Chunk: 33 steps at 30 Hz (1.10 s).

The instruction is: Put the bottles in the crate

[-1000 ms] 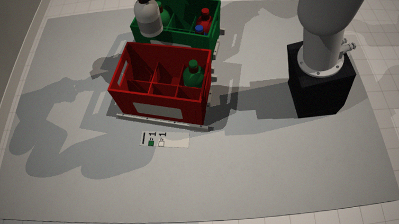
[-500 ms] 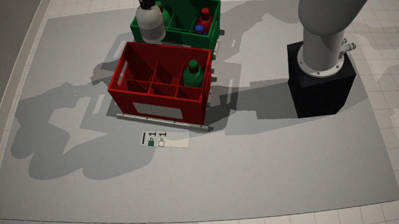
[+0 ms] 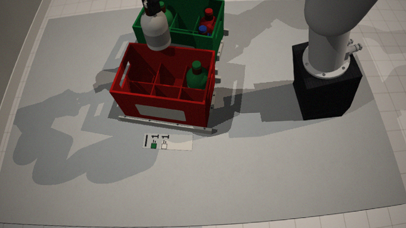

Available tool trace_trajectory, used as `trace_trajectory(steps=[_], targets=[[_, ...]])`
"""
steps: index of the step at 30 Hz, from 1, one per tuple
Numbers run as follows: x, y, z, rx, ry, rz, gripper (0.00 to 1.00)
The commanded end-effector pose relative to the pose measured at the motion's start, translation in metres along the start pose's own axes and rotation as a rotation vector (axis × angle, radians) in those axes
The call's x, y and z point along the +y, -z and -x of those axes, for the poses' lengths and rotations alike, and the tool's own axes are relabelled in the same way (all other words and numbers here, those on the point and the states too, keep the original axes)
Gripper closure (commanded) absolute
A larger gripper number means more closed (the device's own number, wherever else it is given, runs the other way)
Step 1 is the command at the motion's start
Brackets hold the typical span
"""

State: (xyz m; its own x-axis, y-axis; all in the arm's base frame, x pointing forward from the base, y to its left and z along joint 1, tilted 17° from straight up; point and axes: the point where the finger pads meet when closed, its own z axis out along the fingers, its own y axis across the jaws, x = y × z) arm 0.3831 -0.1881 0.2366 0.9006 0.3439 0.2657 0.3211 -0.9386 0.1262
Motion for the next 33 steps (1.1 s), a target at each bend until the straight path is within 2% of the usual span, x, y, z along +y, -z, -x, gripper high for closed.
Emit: trace_trajectory(steps=[1, 28, 33], targets=[[-0.005, 0.002, -0.002, 0.004, -0.001, 0.004, 1.00], [-0.056, 0.002, -0.010, 0.004, -0.001, 0.004, 1.00], [-0.058, 0.002, -0.010, 0.004, -0.001, 0.004, 1.00]])
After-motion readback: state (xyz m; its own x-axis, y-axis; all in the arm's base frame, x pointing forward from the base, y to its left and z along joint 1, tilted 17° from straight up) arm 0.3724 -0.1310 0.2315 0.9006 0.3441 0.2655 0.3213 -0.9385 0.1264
